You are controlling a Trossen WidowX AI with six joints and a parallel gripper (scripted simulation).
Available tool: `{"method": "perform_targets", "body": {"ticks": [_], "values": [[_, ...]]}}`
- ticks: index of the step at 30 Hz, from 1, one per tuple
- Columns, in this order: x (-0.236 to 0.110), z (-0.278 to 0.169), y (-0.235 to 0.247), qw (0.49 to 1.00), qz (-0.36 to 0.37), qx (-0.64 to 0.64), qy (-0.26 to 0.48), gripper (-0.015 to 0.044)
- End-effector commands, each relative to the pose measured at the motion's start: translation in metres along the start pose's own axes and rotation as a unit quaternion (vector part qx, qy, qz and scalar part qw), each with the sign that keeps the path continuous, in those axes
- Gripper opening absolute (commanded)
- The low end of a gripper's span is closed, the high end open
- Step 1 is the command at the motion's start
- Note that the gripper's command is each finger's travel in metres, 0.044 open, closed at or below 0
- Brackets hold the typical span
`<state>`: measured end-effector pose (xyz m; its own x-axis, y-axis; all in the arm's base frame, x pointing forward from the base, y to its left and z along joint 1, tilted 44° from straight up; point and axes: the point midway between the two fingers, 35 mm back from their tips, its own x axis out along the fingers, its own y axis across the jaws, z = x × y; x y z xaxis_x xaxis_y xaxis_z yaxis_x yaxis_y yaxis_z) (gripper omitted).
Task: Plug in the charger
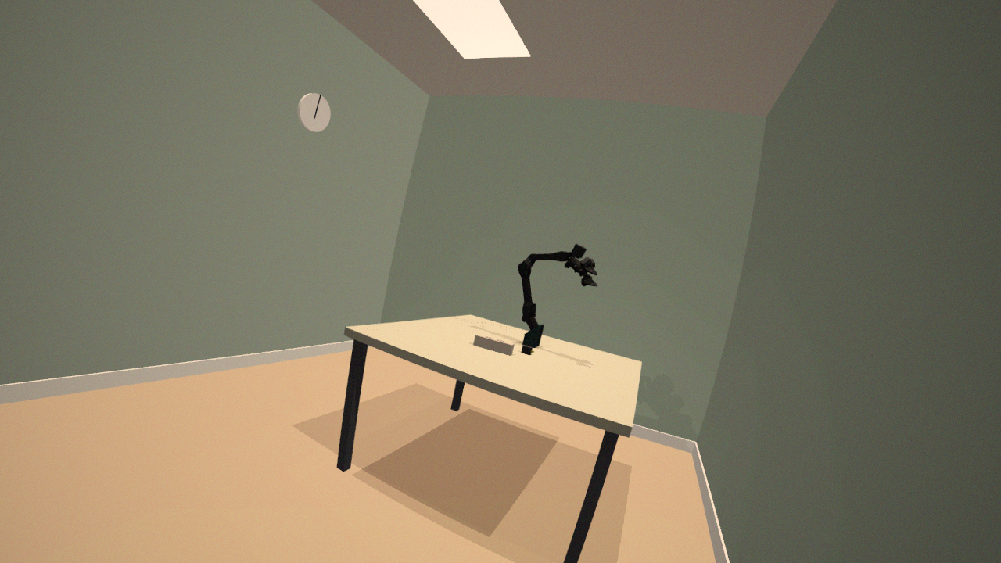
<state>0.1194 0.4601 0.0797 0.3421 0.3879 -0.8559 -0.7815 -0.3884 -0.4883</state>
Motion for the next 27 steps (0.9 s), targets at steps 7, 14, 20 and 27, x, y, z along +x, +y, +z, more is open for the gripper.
{"method": "perform_targets", "body": {"ticks": [7,14,20,27], "values": [[0.026,-0.079,-0.009,0.994,0.017,0.024,0.102,0.0440],[0.036,-0.132,-0.010,0.985,0.034,0.042,0.166,0.0440],[0.041,-0.176,-0.007,0.973,0.052,0.057,0.219,0.0440],[0.042,-0.226,0.001,0.955,0.076,0.072,0.277,0.0440]]}}
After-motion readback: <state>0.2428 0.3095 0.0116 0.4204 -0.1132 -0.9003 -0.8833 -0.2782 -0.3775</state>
